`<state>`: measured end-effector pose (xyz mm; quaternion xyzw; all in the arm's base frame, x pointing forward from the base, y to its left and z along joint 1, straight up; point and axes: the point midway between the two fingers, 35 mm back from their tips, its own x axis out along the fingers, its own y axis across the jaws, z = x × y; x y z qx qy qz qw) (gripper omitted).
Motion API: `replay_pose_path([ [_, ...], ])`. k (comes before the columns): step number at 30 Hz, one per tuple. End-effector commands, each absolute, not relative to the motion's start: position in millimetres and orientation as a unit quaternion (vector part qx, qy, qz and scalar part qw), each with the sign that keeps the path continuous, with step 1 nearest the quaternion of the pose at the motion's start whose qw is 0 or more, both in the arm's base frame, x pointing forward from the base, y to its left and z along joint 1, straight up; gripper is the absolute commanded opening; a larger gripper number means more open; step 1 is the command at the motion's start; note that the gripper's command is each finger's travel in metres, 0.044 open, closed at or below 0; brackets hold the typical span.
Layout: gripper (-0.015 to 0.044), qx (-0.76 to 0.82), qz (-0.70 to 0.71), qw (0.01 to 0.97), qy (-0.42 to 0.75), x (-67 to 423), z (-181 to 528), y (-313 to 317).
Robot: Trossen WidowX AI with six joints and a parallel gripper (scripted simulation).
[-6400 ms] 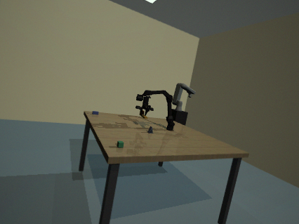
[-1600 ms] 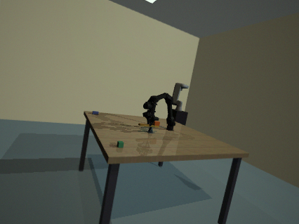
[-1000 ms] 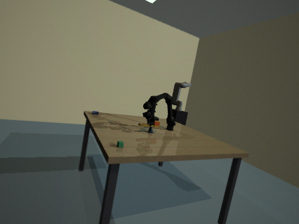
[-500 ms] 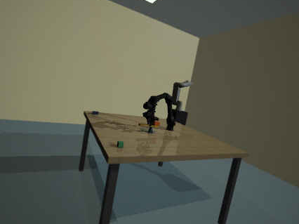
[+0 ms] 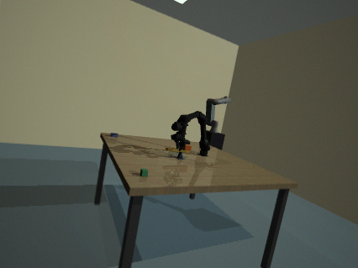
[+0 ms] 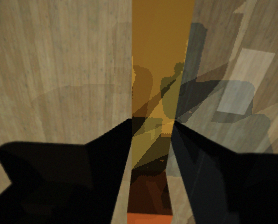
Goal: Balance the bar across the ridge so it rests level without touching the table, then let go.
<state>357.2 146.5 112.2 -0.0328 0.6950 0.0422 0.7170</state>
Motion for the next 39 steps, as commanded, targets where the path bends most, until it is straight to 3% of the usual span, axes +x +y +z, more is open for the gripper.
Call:
replay_pose_path([
  [1, 0.0, -0.034, 0.042, 0.718, 0.694, 357.5, 111.0, 146.1],
  [39, 0.0, -0.034, 0.042, 0.718, 0.694, 357.7, 107.8, 146.1],
])
